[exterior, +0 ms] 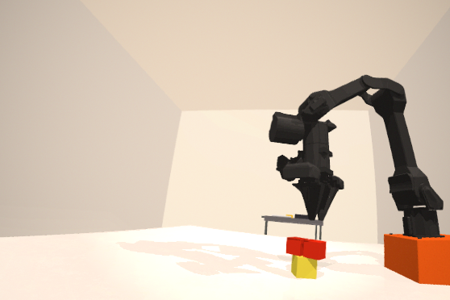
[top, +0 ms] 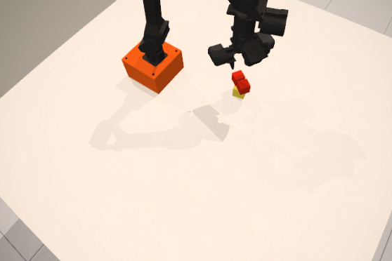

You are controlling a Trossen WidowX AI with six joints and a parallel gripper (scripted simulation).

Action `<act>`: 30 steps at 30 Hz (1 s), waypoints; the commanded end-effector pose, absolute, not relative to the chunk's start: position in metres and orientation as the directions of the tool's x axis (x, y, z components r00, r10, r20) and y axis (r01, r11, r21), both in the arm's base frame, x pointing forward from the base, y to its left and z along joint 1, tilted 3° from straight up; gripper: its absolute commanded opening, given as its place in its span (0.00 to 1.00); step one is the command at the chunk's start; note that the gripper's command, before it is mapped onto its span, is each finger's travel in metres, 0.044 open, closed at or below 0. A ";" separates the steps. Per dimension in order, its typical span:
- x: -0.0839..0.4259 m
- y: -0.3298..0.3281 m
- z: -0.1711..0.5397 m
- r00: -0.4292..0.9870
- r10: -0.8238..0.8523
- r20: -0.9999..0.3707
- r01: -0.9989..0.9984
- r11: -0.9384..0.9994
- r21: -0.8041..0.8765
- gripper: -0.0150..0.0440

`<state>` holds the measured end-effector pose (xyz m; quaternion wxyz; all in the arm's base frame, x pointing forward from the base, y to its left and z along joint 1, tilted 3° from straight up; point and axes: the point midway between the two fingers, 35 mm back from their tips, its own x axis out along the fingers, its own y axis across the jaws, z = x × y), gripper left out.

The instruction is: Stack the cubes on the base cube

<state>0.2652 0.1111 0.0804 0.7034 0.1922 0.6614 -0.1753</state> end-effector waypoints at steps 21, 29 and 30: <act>0.244 0.183 0.092 0.061 0.016 -0.998 0.501 0.864 0.045 0.93; 0.228 0.215 0.092 0.060 0.019 -0.998 0.501 0.864 0.047 0.93; 0.228 0.215 0.092 0.060 0.019 -0.998 0.501 0.864 0.047 0.93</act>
